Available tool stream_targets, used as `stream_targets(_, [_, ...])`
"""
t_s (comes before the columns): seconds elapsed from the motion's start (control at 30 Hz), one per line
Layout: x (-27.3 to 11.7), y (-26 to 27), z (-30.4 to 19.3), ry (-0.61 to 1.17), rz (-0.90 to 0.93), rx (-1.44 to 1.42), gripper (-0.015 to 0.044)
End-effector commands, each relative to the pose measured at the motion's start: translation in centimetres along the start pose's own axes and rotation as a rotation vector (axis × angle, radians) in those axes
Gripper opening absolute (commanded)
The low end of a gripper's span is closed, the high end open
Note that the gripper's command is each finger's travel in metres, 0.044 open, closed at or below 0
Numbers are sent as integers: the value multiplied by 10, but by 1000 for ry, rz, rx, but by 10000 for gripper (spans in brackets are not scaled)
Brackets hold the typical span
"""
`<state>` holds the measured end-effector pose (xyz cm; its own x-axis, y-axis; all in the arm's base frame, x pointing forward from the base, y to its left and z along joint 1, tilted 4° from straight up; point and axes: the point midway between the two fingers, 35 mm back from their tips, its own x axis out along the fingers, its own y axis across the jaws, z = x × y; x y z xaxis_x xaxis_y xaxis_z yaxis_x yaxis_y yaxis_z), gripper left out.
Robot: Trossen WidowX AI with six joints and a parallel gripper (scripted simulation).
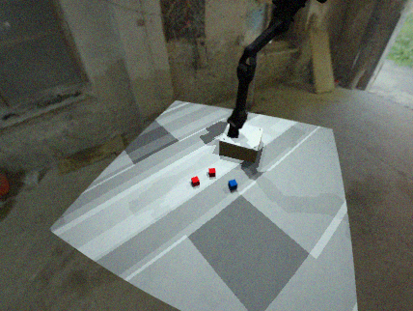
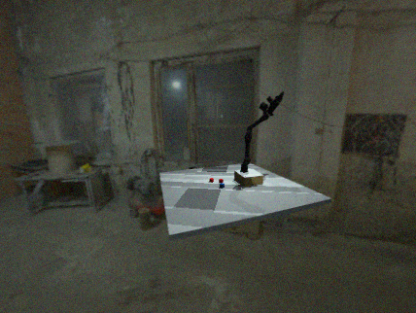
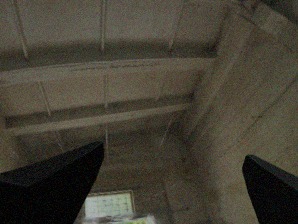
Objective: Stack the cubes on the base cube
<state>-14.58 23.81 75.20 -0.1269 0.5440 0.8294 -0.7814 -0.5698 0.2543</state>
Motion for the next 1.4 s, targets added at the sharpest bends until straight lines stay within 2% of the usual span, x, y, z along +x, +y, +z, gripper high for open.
stream_targets(0.0, [0, -1, -1, 3, -2, -4, 374])
stream_targets(0.13, [4, -29, -23, 57, -47, -79, 269])
stream_targets(0.43, [2, -123, -66, 203, -204, -257, 265])
stream_targets(0.73, [-23, -237, -87, 349, -414, -403, 265])
stream_targets(1.03, [-75, -357, -81, 490, -674, -508, 265])
stream_targets(1.37, [-167, -474, -39, 611, -1007, -559, 265])
